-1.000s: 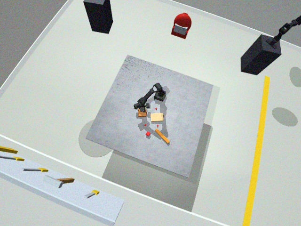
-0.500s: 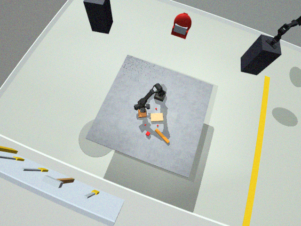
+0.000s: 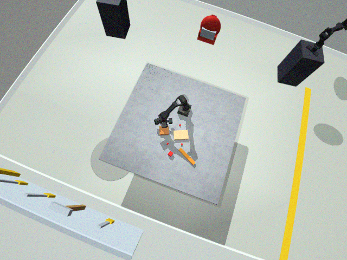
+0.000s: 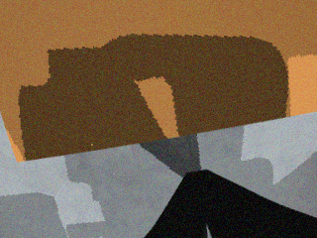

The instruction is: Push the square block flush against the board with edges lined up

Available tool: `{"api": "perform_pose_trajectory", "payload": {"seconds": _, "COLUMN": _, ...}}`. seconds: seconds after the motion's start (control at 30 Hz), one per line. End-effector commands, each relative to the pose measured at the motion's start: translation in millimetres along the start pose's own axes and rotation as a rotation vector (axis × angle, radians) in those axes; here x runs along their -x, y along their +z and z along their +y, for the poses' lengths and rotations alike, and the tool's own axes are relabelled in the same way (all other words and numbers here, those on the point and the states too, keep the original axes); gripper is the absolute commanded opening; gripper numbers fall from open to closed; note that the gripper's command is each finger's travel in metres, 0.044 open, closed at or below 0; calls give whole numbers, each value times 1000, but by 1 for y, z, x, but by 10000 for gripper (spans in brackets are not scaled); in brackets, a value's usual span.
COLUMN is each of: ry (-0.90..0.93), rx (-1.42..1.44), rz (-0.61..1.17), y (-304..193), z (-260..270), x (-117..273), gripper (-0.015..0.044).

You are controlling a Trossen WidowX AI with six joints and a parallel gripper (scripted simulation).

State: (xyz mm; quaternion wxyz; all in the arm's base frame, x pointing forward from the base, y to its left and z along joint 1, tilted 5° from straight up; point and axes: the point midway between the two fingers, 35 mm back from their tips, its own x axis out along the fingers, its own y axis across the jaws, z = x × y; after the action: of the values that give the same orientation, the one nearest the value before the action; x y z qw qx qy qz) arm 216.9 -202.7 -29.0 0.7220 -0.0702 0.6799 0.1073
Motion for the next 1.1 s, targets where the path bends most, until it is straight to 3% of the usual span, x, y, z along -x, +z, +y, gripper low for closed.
{"api": "perform_pose_trajectory", "payload": {"seconds": 0.0, "ry": -5, "rx": 5, "rz": -6, "y": -7, "z": -1, "x": 1, "gripper": 0}}
{"api": "perform_pose_trajectory", "payload": {"seconds": 0.47, "ry": 2, "rx": 0, "rz": 0, "y": -22, "z": -1, "x": 2, "gripper": 0}}
{"api": "perform_pose_trajectory", "payload": {"seconds": 0.63, "ry": -5, "rx": 5, "rz": -5, "y": -23, "z": 0, "x": 56, "gripper": 0}}
{"api": "perform_pose_trajectory", "payload": {"seconds": 1.07, "ry": -5, "rx": 5, "rz": -7, "y": 1, "z": 3, "x": 57, "gripper": 0}}
